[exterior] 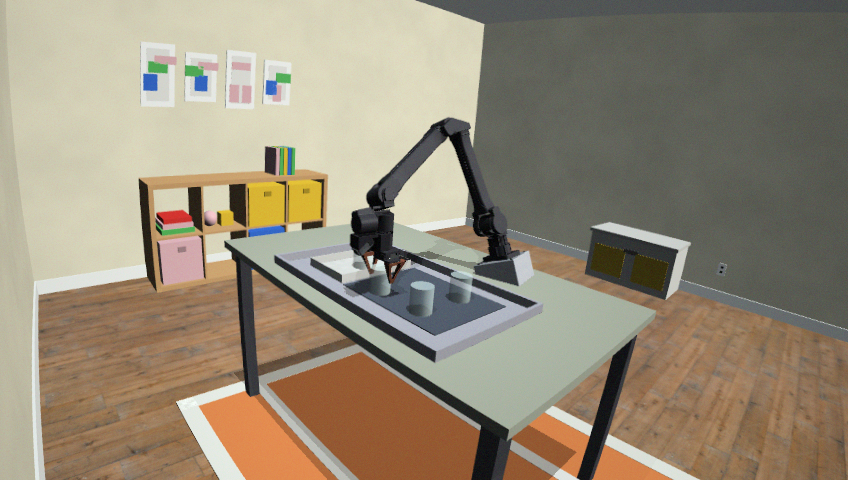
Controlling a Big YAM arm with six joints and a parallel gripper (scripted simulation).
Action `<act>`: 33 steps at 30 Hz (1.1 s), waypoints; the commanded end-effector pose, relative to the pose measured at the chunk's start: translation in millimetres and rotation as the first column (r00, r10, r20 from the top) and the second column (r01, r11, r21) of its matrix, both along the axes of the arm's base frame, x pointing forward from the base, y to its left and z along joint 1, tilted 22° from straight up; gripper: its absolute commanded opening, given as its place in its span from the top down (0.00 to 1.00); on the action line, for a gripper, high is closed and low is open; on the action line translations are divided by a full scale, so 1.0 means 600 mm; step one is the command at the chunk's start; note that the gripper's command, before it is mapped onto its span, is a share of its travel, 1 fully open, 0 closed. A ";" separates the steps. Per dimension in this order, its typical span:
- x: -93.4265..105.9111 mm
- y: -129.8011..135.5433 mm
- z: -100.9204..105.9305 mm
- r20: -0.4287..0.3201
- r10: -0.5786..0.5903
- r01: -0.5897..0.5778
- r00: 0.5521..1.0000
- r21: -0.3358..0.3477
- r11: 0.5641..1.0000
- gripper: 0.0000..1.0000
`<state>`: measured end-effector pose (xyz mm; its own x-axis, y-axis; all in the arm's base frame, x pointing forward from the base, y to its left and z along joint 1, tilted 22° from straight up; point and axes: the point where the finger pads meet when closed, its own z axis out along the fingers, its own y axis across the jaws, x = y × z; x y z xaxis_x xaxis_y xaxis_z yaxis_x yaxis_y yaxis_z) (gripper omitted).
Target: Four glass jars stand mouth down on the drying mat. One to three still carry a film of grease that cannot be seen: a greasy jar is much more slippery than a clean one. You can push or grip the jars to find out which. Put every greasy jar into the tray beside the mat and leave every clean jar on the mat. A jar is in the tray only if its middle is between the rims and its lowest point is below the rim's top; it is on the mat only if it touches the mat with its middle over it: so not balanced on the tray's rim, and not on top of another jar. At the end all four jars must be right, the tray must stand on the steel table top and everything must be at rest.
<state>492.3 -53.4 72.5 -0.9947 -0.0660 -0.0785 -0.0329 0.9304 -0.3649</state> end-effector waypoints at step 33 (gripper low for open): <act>0.005 -0.005 0.005 0.005 0.005 -0.005 1.000 0.000 1.000 1.00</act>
